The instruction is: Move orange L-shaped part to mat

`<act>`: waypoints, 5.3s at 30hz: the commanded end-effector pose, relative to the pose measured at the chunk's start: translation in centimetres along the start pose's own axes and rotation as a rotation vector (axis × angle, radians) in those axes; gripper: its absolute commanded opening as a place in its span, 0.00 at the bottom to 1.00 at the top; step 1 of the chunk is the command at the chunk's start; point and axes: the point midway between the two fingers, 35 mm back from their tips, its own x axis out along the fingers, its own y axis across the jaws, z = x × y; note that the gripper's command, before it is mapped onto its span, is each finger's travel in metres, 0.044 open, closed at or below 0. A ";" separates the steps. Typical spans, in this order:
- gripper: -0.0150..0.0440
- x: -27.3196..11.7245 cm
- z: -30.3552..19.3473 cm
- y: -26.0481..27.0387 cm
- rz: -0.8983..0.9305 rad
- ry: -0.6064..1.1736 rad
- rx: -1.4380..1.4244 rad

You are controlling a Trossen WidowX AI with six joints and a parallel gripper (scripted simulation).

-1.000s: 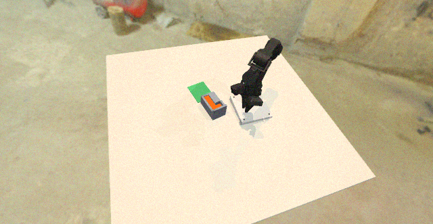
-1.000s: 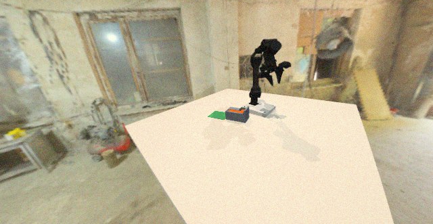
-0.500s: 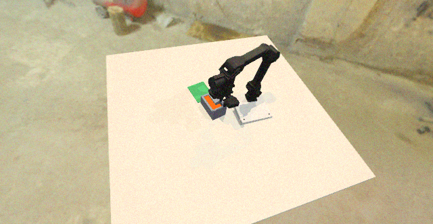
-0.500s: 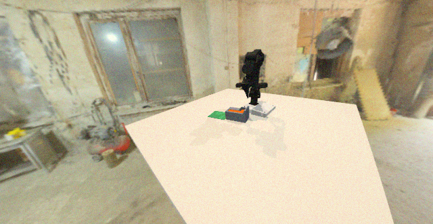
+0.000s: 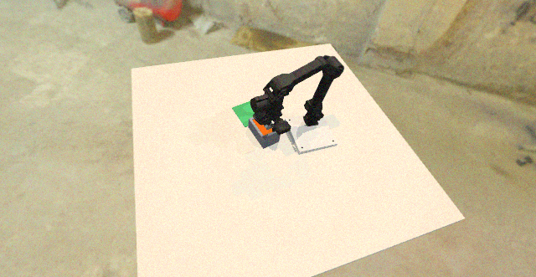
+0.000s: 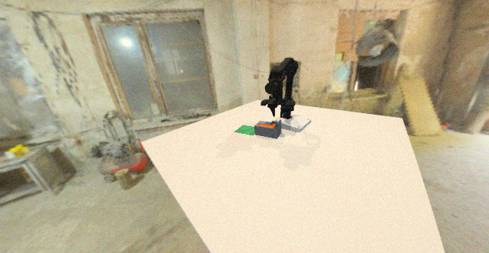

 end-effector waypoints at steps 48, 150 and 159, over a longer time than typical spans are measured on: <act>0.56 8.8 -0.6 0.0 0.006 0.017 -0.009; 0.73 1.1 0.6 -7.6 -0.024 0.008 1.567; 0.73 2.4 0.6 -7.6 -0.024 0.008 1.567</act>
